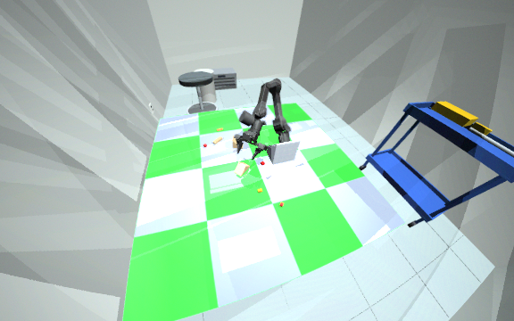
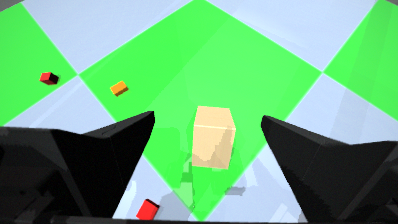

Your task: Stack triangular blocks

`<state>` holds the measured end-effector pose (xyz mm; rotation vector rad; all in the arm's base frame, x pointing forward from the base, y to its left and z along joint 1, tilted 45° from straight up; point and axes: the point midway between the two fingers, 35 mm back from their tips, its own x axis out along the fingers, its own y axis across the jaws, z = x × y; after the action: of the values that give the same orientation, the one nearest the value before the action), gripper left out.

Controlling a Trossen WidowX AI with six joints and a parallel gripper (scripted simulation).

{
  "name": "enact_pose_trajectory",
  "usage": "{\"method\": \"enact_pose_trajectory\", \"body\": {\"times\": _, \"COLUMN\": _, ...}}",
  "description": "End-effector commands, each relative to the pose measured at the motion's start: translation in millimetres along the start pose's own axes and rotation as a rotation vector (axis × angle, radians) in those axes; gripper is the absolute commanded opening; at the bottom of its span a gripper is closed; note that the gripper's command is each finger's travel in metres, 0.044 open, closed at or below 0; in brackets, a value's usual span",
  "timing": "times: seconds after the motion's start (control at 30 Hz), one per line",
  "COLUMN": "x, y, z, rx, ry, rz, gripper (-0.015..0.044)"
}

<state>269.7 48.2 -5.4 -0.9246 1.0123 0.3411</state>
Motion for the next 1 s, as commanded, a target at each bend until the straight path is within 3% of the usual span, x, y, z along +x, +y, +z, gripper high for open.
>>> {"method": "enact_pose_trajectory", "body": {"times": 0.0, "x": -25, "y": -5, "z": -34, "rx": 0.023, "ry": 0.194, "rz": -0.071, "gripper": 0.0440}}
{"method": "enact_pose_trajectory", "body": {"times": 0.3, "x": -22, "y": -5, "z": -34, "rx": 0.024, "ry": 0.194, "rz": -0.070, "gripper": 0.0440}}
{"method": "enact_pose_trajectory", "body": {"times": 0.97, "x": 70, "y": -12, "z": -53, "rx": 0.023, "ry": 0.194, "rz": -0.074, "gripper": 0.0440}}
